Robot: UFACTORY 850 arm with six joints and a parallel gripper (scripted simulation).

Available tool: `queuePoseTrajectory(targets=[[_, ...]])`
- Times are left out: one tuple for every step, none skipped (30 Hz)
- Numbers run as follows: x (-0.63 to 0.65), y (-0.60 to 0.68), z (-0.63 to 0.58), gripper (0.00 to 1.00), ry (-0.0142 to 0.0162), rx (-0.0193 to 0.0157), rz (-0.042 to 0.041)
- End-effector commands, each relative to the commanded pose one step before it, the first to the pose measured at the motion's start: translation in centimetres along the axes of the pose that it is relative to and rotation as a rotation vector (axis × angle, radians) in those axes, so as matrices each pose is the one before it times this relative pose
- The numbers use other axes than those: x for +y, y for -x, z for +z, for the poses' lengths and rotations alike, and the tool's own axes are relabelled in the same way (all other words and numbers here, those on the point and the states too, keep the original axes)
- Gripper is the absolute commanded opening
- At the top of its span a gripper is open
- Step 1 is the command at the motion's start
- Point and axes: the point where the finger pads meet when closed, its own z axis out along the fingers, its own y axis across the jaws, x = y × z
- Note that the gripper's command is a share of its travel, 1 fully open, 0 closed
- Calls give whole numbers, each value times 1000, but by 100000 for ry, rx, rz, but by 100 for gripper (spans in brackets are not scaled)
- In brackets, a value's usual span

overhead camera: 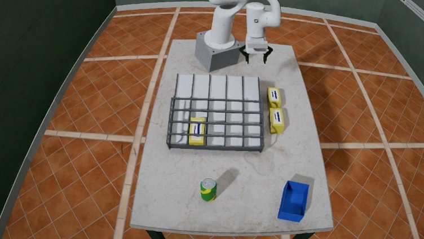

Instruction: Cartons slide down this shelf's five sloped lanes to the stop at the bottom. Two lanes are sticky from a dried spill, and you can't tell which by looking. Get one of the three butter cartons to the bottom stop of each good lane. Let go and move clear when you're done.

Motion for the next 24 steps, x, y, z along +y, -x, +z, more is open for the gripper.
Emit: queuePoseTrajectory(targets=[[-6549,295,752,90,8789,-1139,1123],[-1096,59,31,90,0,0,0],[-22,1,1,90,0,0,0],[0,0,0,90,0,0,0],[0,0,0,90,0,0,0],[0,0,0,90,0,0,0],[0,0,0,90,0,0,0],[-4983,603,-184,90,677,17,197],[0,0,0,90,0,0,0],[0,0,0,90,0,0,0],[0,0,0,90,0,0,0],[0,0,0,90,0,0,0],[0,0,0,90,0,0,0],[0,0,0,90,0,0,0],[0,0,0,90,0,0,0],[0,0,0,90,0,0,0],[0,0,0,90,0,0,0],[0,0,0,90,0,0,0],[0,0,0,90,0,0,0],[0,0,0,90,0,0,0],[0,0,0,90,0,0,0],[0,0,0,90,0,0,0],[0,0,0,90,0,0,0],[0,0,0,90,0,0,0]])
